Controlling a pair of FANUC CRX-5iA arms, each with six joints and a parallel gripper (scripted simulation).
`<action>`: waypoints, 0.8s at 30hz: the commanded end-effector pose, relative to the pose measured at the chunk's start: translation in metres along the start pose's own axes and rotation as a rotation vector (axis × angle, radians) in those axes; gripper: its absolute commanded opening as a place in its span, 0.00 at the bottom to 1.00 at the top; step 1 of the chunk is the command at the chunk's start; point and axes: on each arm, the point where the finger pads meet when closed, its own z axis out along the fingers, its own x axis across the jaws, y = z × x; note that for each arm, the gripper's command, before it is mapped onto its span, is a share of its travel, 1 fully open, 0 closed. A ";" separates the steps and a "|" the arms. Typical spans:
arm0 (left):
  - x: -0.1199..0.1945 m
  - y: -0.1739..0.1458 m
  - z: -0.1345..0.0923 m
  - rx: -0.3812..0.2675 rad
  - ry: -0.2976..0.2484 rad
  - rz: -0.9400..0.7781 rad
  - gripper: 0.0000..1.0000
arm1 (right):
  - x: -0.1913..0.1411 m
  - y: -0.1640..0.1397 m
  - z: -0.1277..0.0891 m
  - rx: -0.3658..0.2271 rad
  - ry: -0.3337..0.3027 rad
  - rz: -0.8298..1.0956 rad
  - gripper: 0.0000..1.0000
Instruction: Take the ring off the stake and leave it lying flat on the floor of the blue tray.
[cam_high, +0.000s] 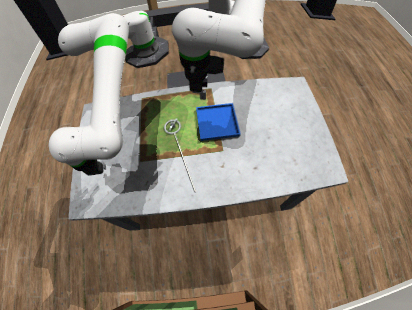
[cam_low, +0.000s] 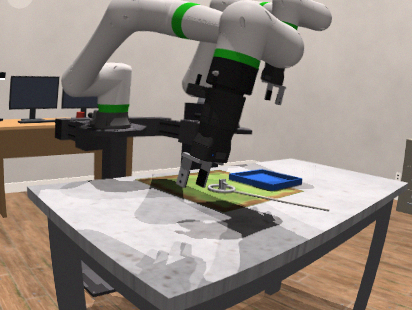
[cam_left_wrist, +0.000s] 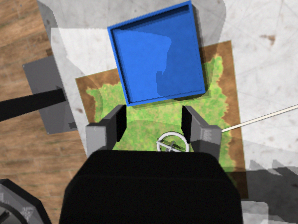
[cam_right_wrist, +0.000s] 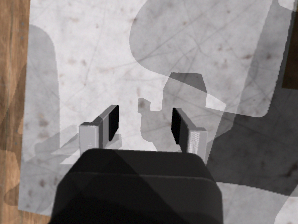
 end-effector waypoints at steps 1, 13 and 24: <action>0.011 -0.055 -0.012 -0.019 0.012 -0.146 1.00 | 0.043 -0.001 -0.007 -0.044 -0.003 0.054 1.00; 0.010 -0.207 -0.036 -0.067 0.036 -0.560 1.00 | 0.149 -0.027 -0.014 -0.084 0.037 0.190 1.00; -0.025 -0.333 -0.049 -0.111 0.052 -0.956 1.00 | 0.237 -0.073 -0.013 -0.106 0.084 0.323 1.00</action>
